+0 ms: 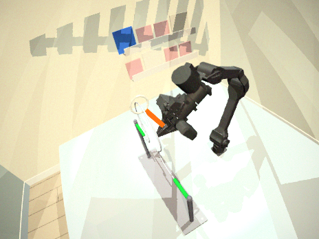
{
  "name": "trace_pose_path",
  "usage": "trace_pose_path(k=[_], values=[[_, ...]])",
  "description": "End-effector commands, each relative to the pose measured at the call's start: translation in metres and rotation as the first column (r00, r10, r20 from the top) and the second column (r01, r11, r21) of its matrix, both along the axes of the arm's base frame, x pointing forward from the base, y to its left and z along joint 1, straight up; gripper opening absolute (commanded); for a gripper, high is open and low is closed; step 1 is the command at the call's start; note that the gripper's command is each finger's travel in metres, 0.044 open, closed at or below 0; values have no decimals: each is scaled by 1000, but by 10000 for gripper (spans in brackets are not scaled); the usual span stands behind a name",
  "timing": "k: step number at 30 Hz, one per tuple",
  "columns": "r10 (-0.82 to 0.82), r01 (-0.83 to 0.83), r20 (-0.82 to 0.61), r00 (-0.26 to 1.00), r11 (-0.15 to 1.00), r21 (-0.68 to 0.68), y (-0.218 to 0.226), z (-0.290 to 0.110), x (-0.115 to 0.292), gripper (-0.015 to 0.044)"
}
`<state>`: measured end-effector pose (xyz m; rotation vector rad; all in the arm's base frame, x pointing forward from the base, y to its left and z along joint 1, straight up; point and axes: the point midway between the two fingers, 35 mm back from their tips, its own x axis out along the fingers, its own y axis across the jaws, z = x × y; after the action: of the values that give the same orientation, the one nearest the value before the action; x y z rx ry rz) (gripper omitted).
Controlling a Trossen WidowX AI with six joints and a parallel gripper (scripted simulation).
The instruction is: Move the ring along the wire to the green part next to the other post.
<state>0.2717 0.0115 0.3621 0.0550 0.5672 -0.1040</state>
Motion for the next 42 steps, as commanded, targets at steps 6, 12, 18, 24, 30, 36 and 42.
trace_pose_path(k=[6, 12, 18, 24, 30, 36, 42], values=[[-1, 1, -2, 1000, 994, -111, -4, -2, 0, -150], [-2, 2, 0, 1000, 983, -184, -7, -2, 0, -150], [-3, 3, 2, 1000, 967, -256, -9, -1, 0, -150], [-4, 5, 4, 1000, 946, -325, -12, -1, 0, -150], [-4, 6, 6, 1000, 919, -393, -14, 0, 0, -150], [-4, 7, 7, 1000, 888, -460, -17, 1, 0, -150], [-4, 8, 9, 1000, 852, -524, -19, 2, 0, -150]])
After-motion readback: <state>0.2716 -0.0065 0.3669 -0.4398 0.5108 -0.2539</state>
